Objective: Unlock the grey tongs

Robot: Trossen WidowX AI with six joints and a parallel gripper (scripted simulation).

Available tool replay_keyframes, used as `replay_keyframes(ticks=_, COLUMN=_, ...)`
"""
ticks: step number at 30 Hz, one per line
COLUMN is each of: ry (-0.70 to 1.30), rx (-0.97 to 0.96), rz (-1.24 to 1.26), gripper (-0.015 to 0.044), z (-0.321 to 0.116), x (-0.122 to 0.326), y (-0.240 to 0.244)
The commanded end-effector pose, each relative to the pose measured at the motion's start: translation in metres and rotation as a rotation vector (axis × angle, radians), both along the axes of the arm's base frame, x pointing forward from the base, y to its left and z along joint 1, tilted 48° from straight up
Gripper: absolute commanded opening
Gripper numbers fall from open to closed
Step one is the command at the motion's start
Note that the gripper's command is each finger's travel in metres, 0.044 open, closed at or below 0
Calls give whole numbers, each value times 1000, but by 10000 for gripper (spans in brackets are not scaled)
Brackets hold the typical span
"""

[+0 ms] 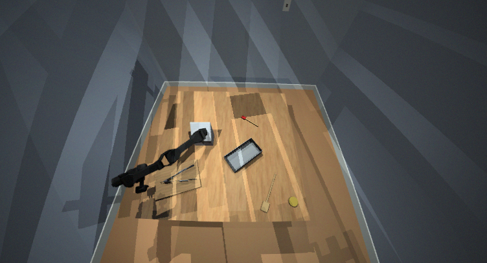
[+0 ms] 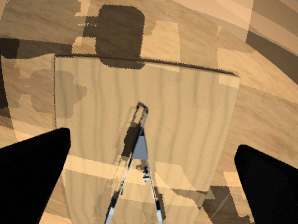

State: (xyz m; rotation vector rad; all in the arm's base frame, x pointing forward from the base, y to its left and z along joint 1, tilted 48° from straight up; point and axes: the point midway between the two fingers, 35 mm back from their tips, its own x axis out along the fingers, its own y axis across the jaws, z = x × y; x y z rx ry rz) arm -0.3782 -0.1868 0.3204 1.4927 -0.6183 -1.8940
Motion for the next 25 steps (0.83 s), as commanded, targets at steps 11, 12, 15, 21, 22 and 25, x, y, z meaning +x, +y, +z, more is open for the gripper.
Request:
replay_keyframes(ticks=11, ry=1, rx=-28, rz=-45, gripper=440, z=24, x=12, y=28)
replay_keyframes(ticks=12, ry=1, rx=-28, rz=-45, gripper=440, z=24, x=12, y=28)
replay_keyframes(ticks=15, ry=1, rx=-28, rz=-45, gripper=440, z=24, x=12, y=28)
replay_keyframes(ticks=21, ry=1, rx=-28, rz=-45, gripper=440, z=24, x=12, y=28)
replay_keyframes(ticks=22, ry=1, rx=-28, rz=-45, gripper=440, z=24, x=12, y=28)
replay_keyframes(ticks=25, ry=1, rx=-28, rz=-45, gripper=440, z=24, x=12, y=28)
